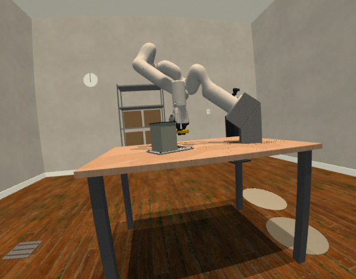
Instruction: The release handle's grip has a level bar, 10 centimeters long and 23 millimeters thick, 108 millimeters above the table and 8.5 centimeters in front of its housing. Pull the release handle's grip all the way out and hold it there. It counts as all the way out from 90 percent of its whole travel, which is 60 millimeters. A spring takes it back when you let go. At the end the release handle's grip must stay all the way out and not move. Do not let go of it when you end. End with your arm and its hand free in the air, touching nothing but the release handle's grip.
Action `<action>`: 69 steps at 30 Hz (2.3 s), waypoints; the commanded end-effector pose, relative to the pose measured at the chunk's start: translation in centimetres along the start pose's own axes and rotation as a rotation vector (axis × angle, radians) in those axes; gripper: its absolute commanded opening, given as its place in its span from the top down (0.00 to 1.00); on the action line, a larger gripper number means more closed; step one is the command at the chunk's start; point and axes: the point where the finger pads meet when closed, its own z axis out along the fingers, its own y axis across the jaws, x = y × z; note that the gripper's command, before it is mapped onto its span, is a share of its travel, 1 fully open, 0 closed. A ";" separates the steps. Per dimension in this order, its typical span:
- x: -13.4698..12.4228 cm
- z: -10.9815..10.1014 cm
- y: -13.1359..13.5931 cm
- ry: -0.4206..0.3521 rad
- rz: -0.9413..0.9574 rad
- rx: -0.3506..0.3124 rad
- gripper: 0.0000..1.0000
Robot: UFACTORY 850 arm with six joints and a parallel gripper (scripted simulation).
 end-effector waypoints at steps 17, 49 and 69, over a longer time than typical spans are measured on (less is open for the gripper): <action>0.0 0.0 0.0 0.000 0.000 0.000 1.00; 0.0 0.0 3.7 0.000 0.000 0.000 1.00; 0.0 0.0 5.8 0.000 0.000 0.000 1.00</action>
